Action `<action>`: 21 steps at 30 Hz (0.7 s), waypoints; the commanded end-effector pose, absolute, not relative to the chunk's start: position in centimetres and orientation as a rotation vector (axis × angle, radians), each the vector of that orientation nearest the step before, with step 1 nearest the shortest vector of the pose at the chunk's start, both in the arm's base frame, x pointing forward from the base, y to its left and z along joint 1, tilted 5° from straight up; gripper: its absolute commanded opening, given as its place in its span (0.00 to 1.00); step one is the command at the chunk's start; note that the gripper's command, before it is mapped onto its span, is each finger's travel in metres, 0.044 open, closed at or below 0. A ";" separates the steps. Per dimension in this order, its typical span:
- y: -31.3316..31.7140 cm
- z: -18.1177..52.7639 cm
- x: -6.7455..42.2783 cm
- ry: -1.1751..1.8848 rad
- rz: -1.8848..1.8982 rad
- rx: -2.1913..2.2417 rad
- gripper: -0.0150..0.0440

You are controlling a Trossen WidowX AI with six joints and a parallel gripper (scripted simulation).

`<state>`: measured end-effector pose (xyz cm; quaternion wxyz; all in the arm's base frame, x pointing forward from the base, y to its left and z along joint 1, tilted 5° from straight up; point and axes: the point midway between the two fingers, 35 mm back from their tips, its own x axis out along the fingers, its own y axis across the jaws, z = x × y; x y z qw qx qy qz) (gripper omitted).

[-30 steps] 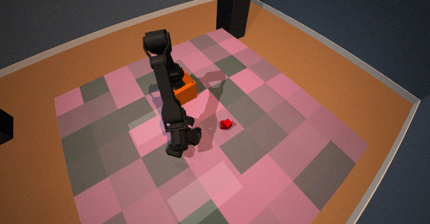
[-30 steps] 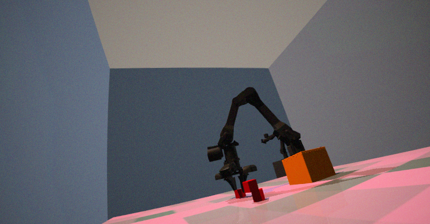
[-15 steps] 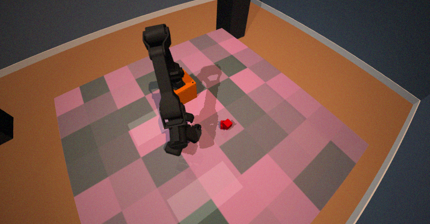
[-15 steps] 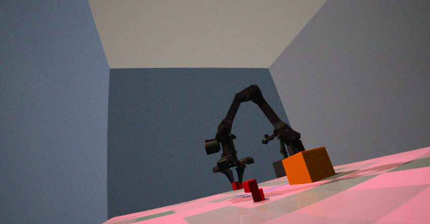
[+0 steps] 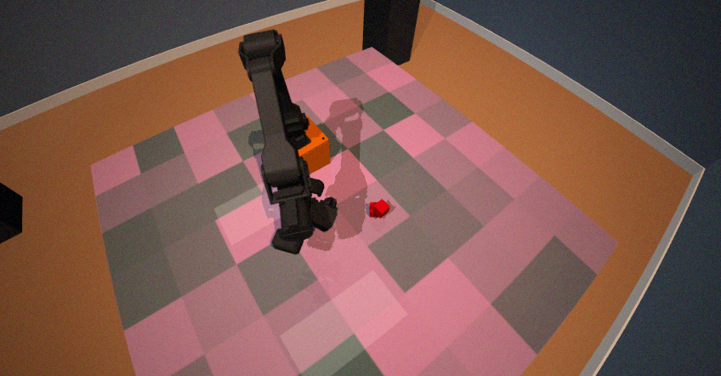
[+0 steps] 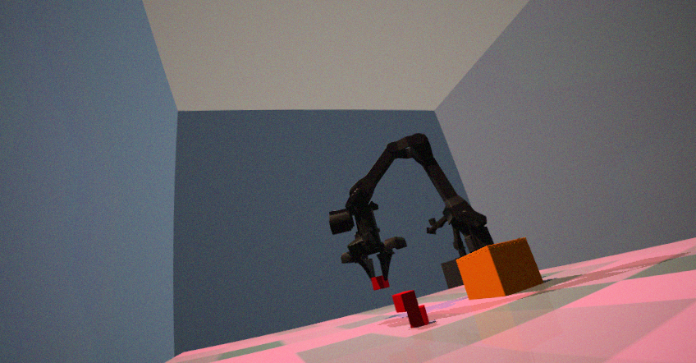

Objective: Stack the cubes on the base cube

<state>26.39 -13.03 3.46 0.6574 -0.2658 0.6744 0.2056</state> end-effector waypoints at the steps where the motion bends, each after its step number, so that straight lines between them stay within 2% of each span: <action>1: -12.9 5.1 26.3 1.529 0.458 -0.603 0.43; 21: -8.9 5.6 27.6 1.538 0.386 -0.522 0.43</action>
